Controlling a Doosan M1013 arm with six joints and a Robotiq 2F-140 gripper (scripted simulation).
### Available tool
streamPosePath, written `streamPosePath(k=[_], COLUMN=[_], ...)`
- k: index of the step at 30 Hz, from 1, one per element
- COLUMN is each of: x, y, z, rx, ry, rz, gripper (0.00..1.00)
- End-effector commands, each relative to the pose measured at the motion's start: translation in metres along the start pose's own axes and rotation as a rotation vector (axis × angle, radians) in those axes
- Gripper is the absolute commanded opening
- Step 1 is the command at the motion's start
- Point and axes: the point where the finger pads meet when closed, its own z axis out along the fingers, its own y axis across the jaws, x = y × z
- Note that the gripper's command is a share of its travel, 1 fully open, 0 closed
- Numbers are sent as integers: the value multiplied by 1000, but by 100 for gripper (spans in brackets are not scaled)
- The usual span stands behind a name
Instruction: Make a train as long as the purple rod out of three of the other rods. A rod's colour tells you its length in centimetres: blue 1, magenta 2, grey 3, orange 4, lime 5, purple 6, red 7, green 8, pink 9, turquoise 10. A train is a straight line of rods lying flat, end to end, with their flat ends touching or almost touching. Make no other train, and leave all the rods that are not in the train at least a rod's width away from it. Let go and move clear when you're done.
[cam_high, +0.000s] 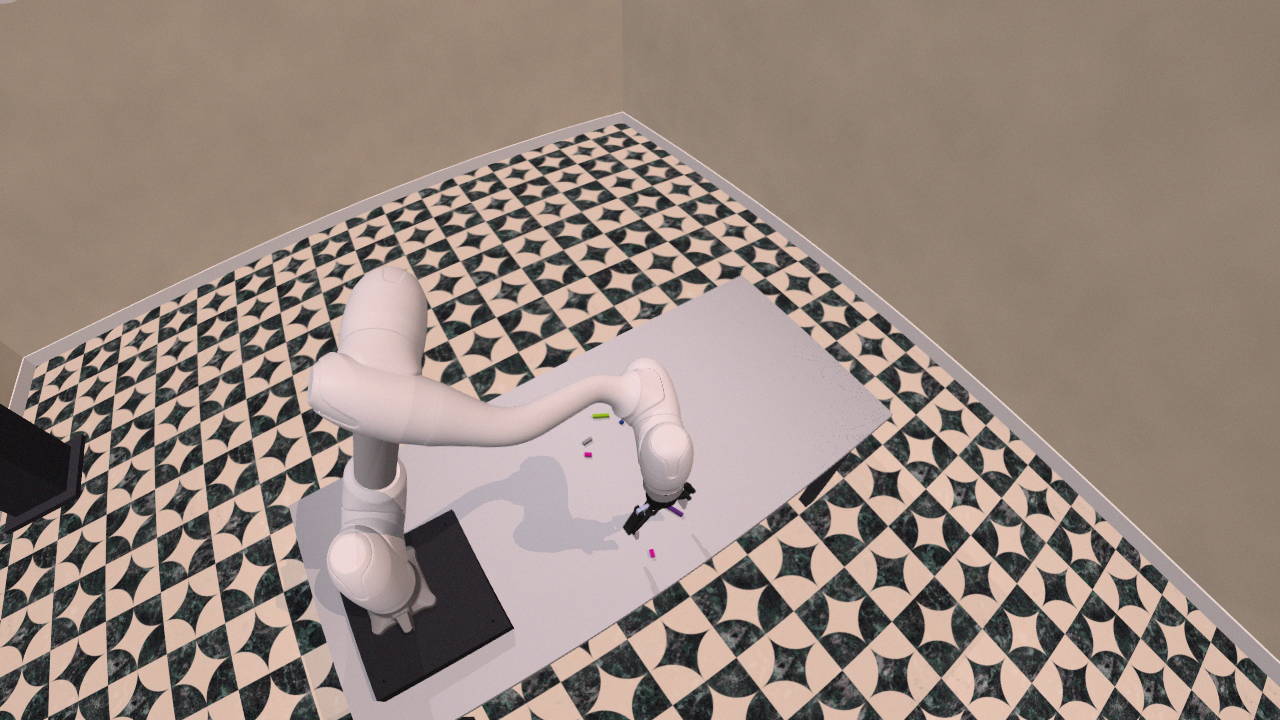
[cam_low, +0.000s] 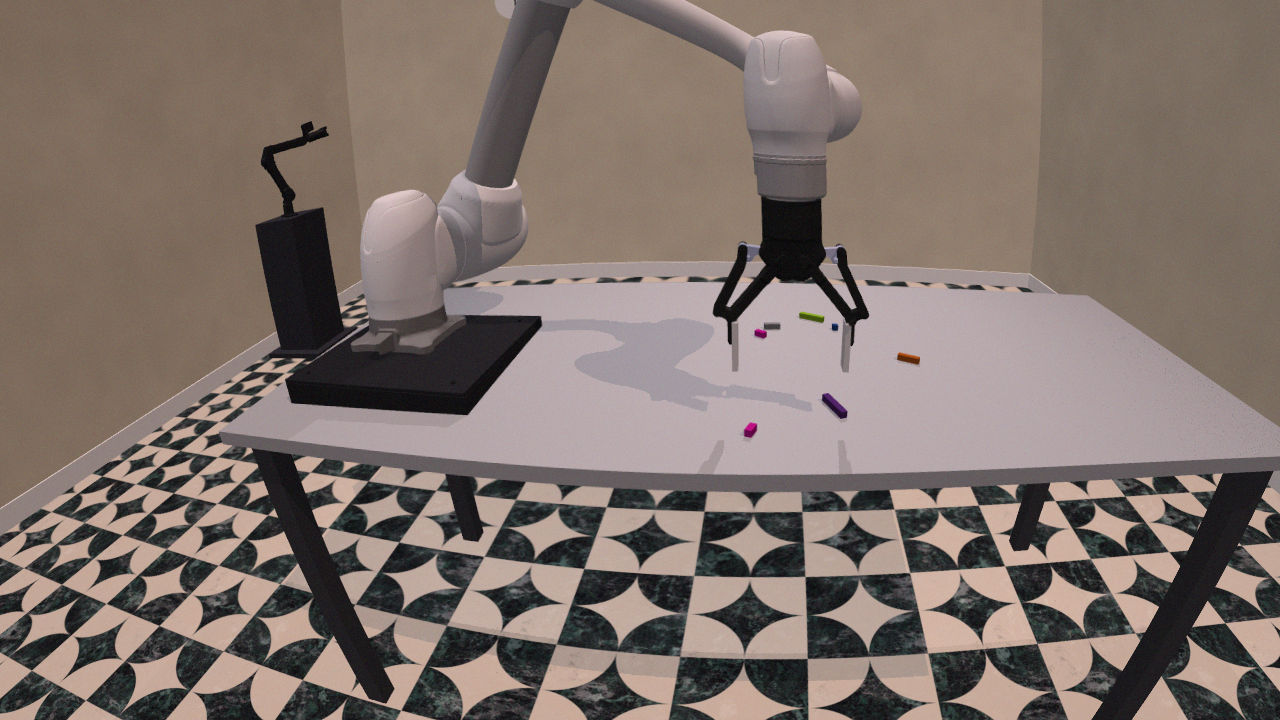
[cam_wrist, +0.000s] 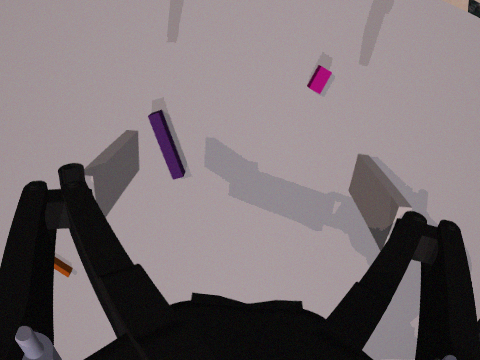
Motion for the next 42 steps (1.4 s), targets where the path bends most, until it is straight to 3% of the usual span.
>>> streamPosePath(k=[1,39,42], x=[0,-1,-30], y=[0,0,-18], z=[0,0,-2], rx=[0,0,0], ry=[0,0,0], rz=[0,0,-18], gripper=[100,100,100])
